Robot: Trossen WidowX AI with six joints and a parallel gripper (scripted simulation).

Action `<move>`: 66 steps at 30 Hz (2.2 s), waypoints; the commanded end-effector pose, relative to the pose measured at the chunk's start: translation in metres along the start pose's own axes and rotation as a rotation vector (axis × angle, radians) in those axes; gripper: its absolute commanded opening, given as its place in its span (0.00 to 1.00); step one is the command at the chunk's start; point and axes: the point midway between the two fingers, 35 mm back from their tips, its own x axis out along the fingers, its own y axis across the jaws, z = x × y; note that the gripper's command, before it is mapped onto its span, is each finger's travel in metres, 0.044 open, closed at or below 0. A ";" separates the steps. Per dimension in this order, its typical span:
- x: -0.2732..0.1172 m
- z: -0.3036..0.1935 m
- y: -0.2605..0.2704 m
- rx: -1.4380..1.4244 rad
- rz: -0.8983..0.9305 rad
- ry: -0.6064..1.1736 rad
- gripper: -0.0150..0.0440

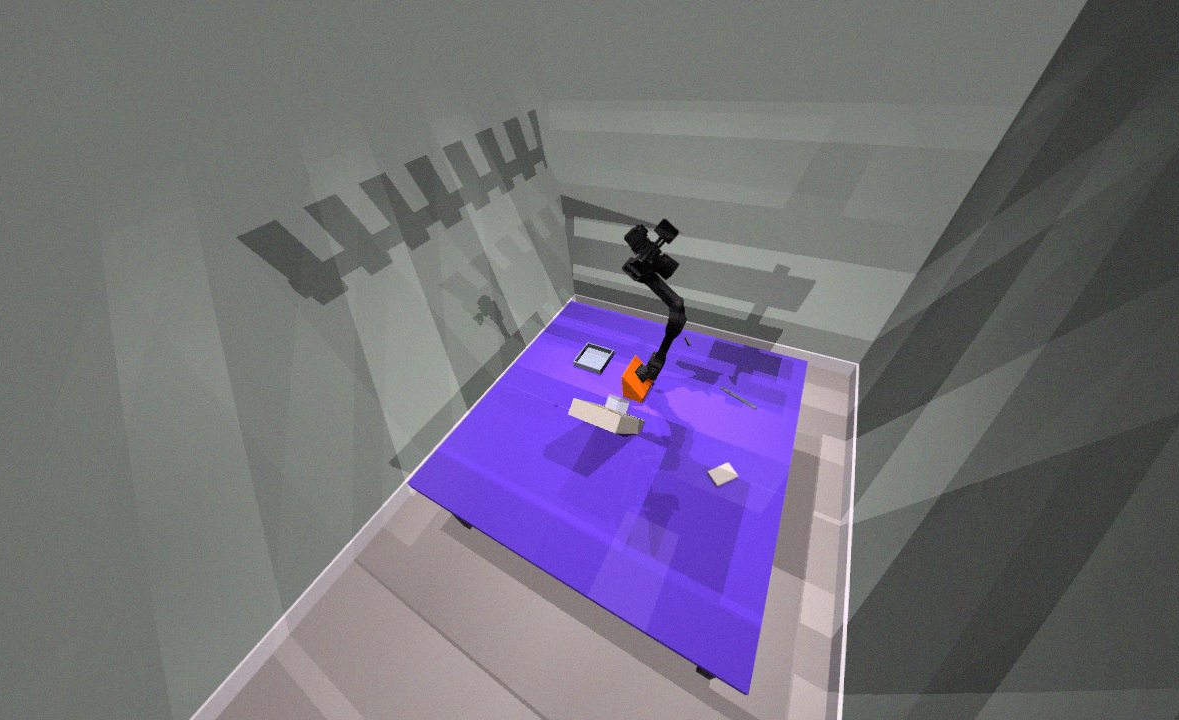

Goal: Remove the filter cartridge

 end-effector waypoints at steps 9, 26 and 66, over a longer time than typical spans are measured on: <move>0.012 0.034 -0.083 0.083 -0.191 -0.205 0.53; -0.062 -0.047 -0.319 0.329 -0.863 -0.239 0.41; -0.165 -0.225 -0.438 0.601 -1.266 0.050 0.41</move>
